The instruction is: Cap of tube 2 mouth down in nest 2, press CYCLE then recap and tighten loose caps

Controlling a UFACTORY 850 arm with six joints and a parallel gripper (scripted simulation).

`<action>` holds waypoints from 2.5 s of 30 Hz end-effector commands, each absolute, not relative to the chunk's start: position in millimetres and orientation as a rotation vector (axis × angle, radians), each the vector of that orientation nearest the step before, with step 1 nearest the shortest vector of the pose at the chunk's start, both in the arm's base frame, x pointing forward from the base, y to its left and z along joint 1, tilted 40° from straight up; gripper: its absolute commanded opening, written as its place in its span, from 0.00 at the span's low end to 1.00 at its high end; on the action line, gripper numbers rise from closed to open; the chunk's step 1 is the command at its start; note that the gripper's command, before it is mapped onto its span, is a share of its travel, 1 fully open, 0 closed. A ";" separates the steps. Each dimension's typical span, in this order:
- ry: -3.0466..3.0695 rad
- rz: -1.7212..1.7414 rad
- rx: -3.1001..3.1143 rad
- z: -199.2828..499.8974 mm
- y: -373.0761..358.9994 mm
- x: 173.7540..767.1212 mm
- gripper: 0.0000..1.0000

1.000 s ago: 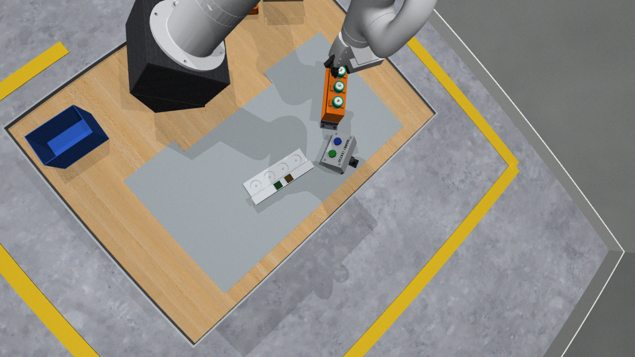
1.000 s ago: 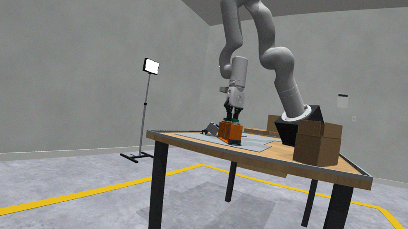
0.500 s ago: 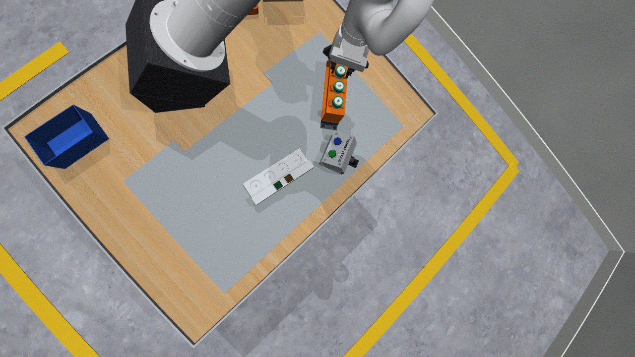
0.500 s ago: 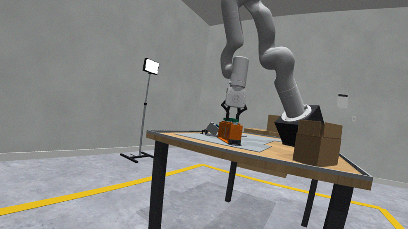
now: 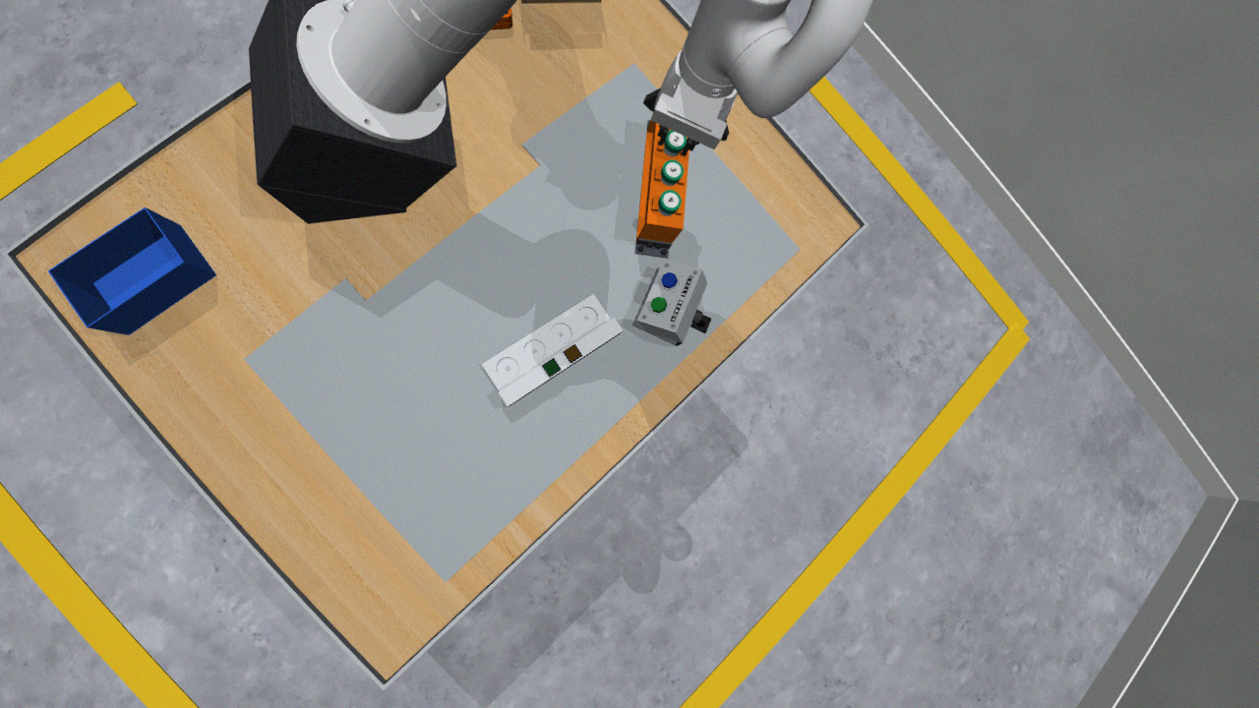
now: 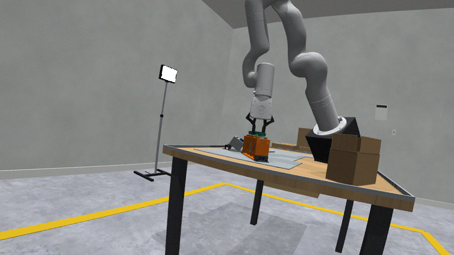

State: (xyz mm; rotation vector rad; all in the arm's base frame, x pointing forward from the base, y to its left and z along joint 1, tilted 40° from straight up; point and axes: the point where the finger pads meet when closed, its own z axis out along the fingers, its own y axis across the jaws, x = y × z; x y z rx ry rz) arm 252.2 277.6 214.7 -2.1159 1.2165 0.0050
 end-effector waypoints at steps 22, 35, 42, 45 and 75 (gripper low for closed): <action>0.630 -0.226 -2.371 215.1 277.8 252.4 0.00; 0.630 -0.225 -2.371 215.1 277.8 252.4 0.46; 0.930 -0.110 -2.259 216.4 276.7 251.7 0.46; 0.930 -0.110 -2.259 217.6 275.8 251.2 0.46; 0.930 -0.110 -2.259 224.8 270.2 248.1 0.00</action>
